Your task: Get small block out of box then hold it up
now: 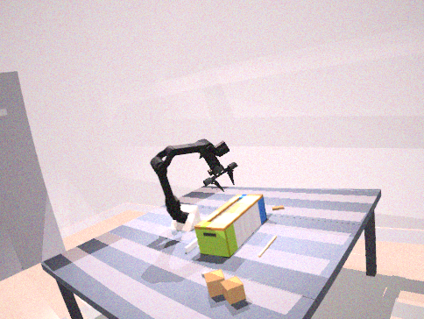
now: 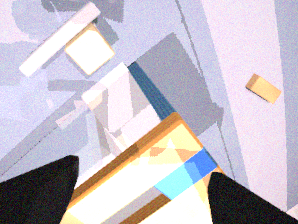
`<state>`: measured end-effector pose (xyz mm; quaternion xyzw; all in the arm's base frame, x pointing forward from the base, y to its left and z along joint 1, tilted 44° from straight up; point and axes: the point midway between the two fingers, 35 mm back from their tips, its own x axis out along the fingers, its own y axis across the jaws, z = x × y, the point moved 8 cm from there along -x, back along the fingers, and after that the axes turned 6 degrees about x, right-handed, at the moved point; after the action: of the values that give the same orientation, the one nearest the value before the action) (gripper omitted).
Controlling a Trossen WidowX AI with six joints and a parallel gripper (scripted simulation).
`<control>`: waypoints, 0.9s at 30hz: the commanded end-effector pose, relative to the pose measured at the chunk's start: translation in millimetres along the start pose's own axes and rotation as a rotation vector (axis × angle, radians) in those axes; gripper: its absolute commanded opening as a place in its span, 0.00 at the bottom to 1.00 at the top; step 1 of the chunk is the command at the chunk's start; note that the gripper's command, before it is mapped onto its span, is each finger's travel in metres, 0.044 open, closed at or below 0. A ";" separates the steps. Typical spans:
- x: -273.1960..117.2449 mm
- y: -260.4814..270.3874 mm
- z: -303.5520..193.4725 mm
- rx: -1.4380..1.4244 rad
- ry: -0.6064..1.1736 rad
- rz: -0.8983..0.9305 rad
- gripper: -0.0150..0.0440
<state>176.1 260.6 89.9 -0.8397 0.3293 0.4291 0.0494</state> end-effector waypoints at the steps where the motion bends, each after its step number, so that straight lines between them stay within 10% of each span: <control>1: 5.6 6.4 19.4 -0.801 0.093 0.053 0.74; 20: 7.8 6.6 19.8 -0.801 0.093 0.053 0.74; 27: 87.8 29.4 30.8 -0.800 0.095 0.053 0.74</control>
<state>172.6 234.5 38.5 -0.8111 0.1531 0.4824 -0.2931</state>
